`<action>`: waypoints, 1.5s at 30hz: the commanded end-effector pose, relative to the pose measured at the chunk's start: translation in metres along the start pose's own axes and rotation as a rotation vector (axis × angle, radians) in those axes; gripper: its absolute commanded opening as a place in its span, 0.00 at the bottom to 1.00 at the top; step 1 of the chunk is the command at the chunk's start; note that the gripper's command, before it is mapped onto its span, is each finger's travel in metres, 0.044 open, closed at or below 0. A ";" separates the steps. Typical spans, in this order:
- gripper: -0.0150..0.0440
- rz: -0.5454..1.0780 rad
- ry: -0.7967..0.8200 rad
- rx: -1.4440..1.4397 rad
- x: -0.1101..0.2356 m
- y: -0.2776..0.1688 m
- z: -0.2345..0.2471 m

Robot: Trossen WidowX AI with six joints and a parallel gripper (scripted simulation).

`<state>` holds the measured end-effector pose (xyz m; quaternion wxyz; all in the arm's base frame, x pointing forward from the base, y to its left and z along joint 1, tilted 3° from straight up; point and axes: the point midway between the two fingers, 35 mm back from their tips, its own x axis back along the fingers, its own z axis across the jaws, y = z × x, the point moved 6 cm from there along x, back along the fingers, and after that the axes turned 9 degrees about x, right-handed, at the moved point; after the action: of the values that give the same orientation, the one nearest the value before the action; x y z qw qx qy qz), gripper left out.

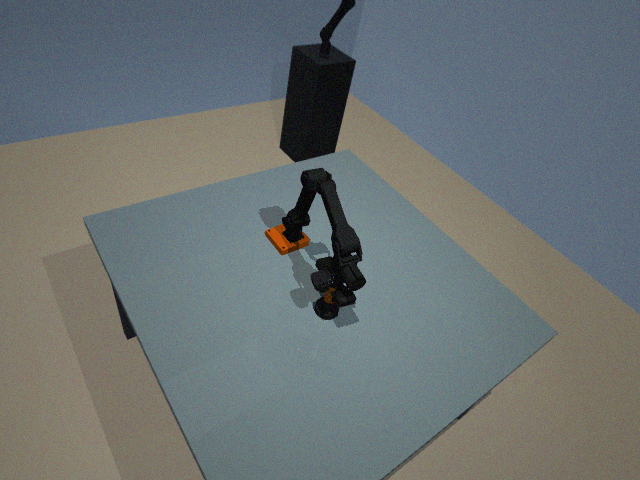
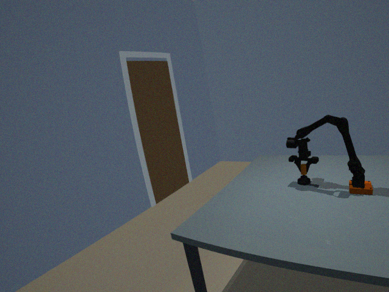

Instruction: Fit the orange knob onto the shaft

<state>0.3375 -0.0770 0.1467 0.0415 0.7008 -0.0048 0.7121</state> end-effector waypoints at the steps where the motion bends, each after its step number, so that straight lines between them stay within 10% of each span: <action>1: 0.25 -0.002 0.006 -0.031 0.003 0.000 0.001; 45: 0.25 -0.002 0.006 -0.208 -0.020 0.000 0.000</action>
<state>0.3377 -0.0781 0.1289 0.1150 0.6893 -0.0790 0.7109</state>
